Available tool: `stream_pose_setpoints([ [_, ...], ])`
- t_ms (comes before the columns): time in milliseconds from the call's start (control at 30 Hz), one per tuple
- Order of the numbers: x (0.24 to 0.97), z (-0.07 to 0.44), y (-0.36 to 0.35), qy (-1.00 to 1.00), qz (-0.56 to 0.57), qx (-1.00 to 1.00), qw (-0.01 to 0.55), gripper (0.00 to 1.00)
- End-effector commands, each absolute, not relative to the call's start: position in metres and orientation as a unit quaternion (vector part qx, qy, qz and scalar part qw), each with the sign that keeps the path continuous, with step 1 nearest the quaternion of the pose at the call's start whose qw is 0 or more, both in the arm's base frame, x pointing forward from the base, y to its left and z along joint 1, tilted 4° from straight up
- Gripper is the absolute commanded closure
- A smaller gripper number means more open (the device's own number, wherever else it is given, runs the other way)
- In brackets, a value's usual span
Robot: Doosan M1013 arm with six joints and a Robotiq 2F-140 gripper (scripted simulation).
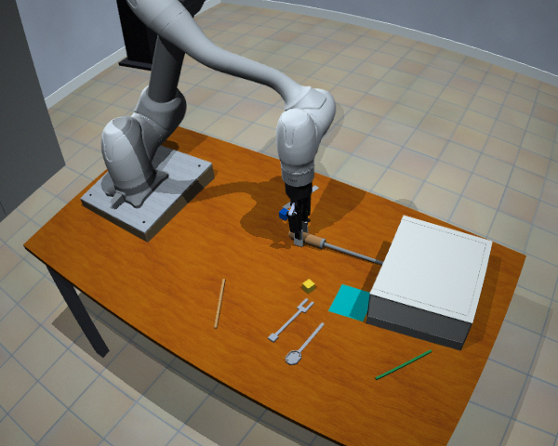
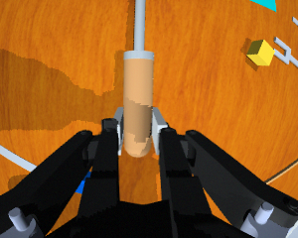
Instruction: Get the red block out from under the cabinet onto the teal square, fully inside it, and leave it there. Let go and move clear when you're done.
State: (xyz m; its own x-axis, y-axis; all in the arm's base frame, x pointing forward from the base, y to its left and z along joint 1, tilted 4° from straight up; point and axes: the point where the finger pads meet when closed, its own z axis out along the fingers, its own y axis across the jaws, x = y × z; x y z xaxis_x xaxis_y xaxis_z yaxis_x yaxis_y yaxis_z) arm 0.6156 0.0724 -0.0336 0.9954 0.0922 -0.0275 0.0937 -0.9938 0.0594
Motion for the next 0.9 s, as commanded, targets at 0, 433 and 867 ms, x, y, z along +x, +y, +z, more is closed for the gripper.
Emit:
stream_pose_setpoints([
  [0, 0.624, -0.034, 0.073, 0.047, -0.012, 0.998, 0.030, 1.00],
  [433, 0.657, -0.035, 0.076, 0.046, -0.012, 0.998, 0.030, 1.00],
  [867, 0.697, -0.036, 0.080, 0.046, -0.012, 0.998, 0.030, 1.00],
])
